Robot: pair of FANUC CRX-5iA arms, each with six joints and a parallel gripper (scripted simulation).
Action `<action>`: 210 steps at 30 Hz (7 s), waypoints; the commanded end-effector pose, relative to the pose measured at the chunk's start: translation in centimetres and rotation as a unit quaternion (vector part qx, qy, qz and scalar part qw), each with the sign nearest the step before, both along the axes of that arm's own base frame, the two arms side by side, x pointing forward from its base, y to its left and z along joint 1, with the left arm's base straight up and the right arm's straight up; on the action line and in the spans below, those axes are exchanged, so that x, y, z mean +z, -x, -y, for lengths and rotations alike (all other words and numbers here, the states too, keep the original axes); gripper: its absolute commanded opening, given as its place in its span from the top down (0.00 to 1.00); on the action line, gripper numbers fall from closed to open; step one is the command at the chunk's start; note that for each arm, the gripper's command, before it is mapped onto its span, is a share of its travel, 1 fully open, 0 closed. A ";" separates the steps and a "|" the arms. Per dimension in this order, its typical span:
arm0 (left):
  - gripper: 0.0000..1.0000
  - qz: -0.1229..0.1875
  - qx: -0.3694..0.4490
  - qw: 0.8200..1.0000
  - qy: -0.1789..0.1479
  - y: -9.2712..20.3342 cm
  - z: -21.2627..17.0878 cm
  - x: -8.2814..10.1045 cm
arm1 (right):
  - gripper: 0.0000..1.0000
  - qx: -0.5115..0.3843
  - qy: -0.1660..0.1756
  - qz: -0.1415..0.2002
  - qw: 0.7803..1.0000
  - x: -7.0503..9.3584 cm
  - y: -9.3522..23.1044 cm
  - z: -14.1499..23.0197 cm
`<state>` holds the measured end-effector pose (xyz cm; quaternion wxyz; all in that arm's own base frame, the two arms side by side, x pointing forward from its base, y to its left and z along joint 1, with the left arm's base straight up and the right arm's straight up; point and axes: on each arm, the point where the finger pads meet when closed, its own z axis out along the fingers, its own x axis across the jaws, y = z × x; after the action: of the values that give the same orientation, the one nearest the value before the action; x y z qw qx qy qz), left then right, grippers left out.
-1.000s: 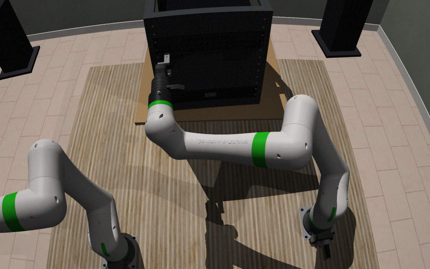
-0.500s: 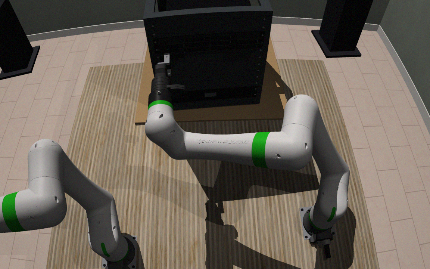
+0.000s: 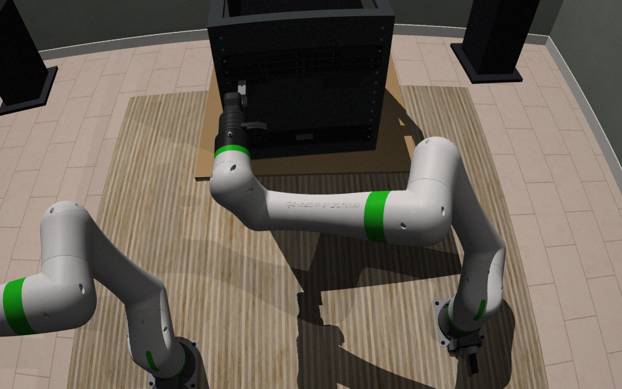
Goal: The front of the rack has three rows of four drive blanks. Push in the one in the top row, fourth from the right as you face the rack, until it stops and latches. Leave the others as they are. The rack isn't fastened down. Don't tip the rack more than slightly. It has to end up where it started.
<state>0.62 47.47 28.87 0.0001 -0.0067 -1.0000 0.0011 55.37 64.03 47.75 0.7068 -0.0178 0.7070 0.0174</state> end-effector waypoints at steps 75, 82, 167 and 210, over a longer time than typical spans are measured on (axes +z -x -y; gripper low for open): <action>0.00 0.000 0.000 1.000 -0.001 0.0 0.0 0.1 | 1.00 0.000 -0.001 0.001 1.000 3.3 -3.4 1.4; 0.00 0.000 0.000 1.000 -0.001 0.0 0.0 0.1 | 1.00 0.000 -0.001 0.001 1.000 3.3 -3.4 1.4; 0.00 0.000 0.000 1.000 -0.001 0.0 0.0 0.1 | 1.00 0.000 -0.001 0.001 1.000 3.3 -6.7 1.2; 0.00 0.000 0.000 1.000 -0.001 0.0 0.0 0.1 | 1.00 0.000 -0.001 0.001 1.000 3.3 -7.6 1.2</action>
<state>0.62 47.47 28.87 0.0001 -0.0067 -1.0000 0.0011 62.92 62.89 50.78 0.7067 -0.0178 0.7070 0.0174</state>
